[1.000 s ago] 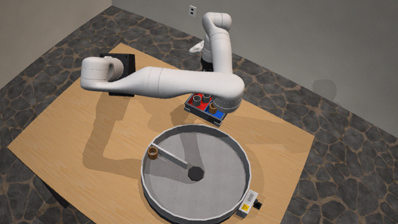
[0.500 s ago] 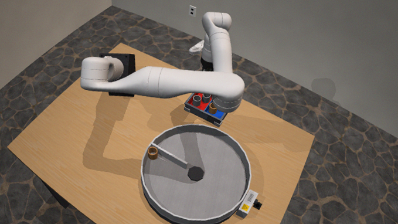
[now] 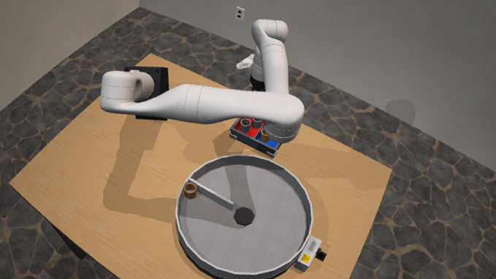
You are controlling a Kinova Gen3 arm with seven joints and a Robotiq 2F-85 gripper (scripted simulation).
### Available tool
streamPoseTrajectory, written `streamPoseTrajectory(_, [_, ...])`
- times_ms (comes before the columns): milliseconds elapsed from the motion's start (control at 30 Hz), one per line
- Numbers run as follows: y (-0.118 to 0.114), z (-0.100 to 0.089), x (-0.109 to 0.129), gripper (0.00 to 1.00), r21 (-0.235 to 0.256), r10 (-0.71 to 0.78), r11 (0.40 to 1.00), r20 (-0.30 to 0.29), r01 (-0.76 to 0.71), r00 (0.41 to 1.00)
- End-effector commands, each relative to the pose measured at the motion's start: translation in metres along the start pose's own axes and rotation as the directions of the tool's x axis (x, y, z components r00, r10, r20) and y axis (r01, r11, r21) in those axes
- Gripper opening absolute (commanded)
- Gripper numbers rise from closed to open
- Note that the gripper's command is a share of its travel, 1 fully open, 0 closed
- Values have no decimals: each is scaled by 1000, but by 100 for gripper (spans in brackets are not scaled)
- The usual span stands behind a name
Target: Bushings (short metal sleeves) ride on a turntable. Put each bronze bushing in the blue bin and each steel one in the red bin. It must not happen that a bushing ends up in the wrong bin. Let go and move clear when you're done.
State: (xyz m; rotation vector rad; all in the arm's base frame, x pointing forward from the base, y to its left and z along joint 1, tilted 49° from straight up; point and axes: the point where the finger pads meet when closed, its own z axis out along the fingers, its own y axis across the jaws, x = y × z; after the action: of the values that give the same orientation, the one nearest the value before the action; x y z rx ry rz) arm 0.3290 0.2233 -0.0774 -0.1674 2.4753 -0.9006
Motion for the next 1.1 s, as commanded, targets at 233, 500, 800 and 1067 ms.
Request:
streamPoseTrajectory(233, [1, 31, 2, 0, -3, -7, 1000, -1, 7, 1000])
streamPoseTrajectory(500, [1, 51, 2, 0, -2, -8, 1000, -1, 8, 1000])
streamPoseTrajectory(800, [1, 75, 2, 0, -1, -10, 1000, 0, 10, 1000])
streamPoseTrajectory(1067, [1, 80, 2, 0, -1, -10, 1000, 0, 10, 1000])
